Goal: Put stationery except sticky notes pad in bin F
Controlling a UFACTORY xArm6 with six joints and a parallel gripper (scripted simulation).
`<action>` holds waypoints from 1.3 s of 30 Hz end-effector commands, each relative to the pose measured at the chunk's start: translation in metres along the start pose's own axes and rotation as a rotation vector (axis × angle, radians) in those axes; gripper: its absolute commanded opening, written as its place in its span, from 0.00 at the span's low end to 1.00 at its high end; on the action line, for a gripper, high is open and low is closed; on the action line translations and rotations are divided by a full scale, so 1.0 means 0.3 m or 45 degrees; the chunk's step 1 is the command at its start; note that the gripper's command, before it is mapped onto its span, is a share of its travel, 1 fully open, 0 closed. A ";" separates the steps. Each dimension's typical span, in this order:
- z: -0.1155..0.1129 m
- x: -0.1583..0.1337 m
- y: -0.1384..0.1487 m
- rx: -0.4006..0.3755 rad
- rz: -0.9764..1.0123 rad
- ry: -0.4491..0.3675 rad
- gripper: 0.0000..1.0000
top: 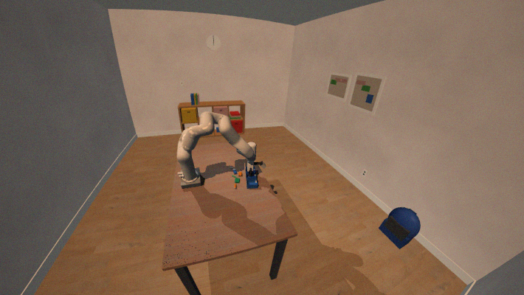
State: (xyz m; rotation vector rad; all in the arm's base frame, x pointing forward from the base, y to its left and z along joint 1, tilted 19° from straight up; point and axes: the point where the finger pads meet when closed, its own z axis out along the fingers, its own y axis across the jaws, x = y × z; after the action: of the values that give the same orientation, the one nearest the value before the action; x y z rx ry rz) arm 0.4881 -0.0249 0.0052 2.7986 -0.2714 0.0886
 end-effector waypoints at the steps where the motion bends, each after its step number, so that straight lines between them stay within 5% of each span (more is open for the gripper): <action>1: 0.029 0.006 -0.001 0.001 0.001 0.006 0.07; 39: 0.058 0.007 -0.001 0.001 0.001 0.006 0.07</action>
State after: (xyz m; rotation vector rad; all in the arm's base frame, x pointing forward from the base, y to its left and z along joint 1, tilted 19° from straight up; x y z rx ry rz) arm 0.4891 -0.0311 -0.0125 2.7982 -0.2715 0.0893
